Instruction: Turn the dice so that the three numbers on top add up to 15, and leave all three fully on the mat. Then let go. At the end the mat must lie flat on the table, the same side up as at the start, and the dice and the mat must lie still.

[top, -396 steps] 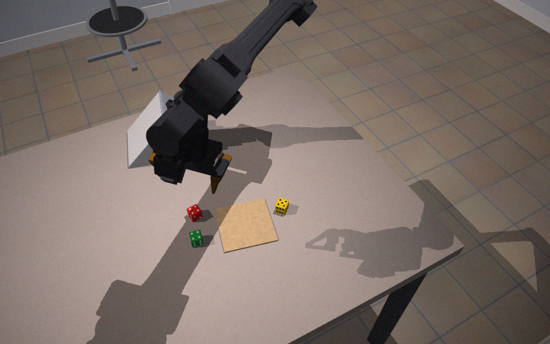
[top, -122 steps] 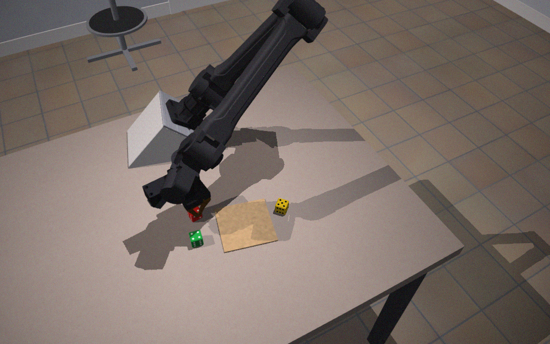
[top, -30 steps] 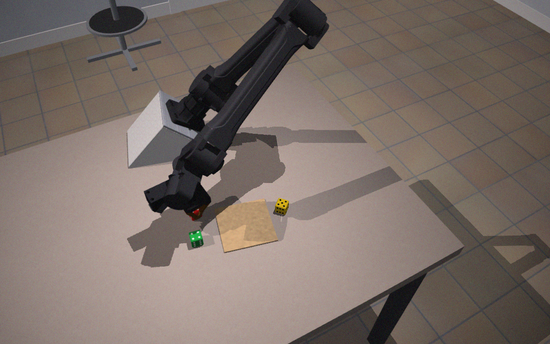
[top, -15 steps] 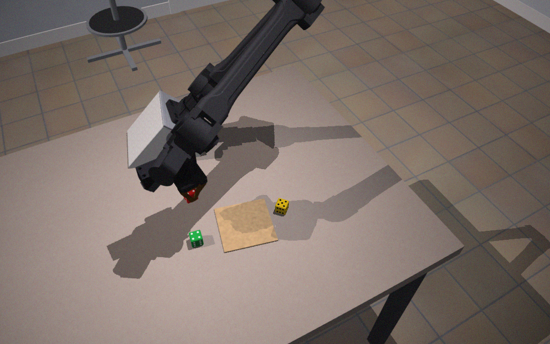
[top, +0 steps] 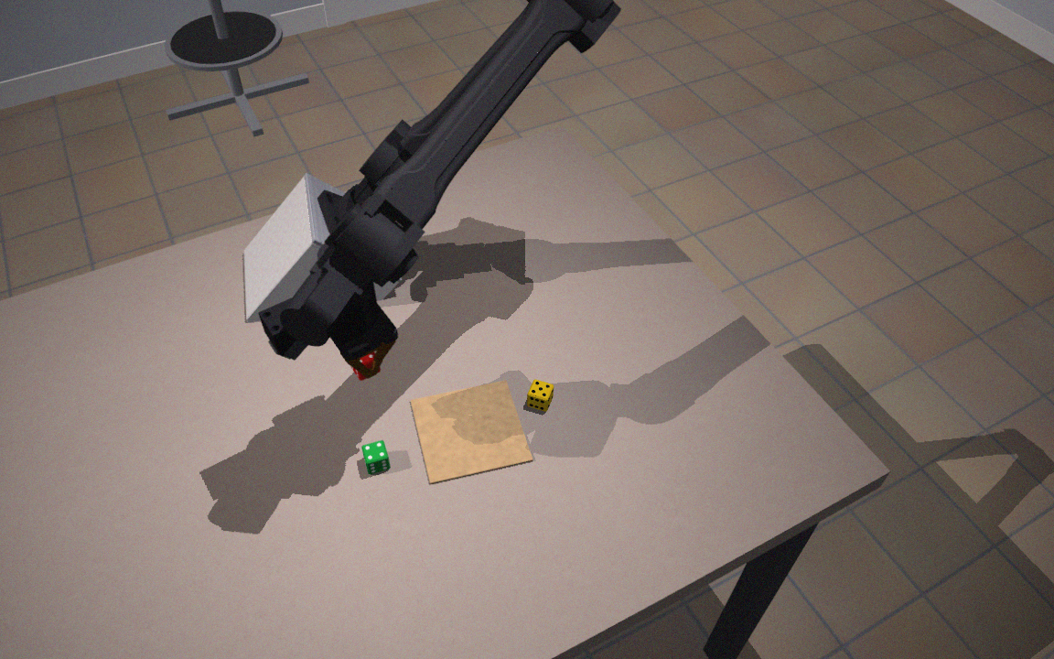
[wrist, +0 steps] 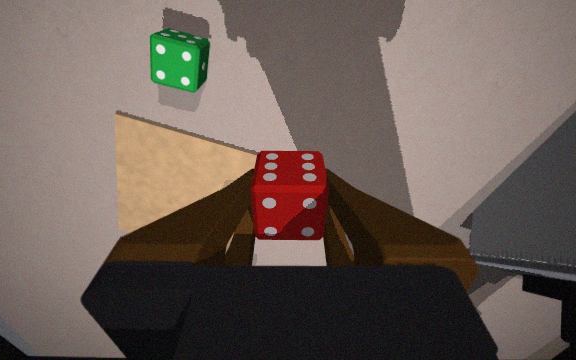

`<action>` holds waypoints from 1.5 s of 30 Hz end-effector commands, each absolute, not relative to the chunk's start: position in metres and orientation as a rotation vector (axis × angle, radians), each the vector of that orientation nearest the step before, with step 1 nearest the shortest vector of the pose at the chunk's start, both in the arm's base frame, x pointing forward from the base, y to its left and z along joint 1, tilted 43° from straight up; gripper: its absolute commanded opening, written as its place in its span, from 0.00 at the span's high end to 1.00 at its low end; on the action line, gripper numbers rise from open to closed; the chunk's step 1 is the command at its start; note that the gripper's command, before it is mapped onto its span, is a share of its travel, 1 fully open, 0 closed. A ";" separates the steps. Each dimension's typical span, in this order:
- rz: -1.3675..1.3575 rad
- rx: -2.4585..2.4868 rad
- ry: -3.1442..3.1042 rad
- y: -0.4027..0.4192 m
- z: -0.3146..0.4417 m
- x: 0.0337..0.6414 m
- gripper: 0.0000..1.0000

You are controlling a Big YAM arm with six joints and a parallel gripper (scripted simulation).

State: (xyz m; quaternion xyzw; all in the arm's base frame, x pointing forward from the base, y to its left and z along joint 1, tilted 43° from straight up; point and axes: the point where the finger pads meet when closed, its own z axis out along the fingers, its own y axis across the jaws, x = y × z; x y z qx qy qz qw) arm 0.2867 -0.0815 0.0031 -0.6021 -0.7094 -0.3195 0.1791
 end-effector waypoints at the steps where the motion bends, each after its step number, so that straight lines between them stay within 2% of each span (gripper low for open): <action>1: -0.904 -1.714 -2.033 -0.072 0.030 0.308 0.74; 7: -0.899 -1.753 -1.971 -0.009 0.094 0.325 0.74; 30: -0.888 -1.752 -1.956 0.000 0.075 0.325 0.74; 45: -0.877 -1.750 -1.942 0.045 0.026 0.325 0.74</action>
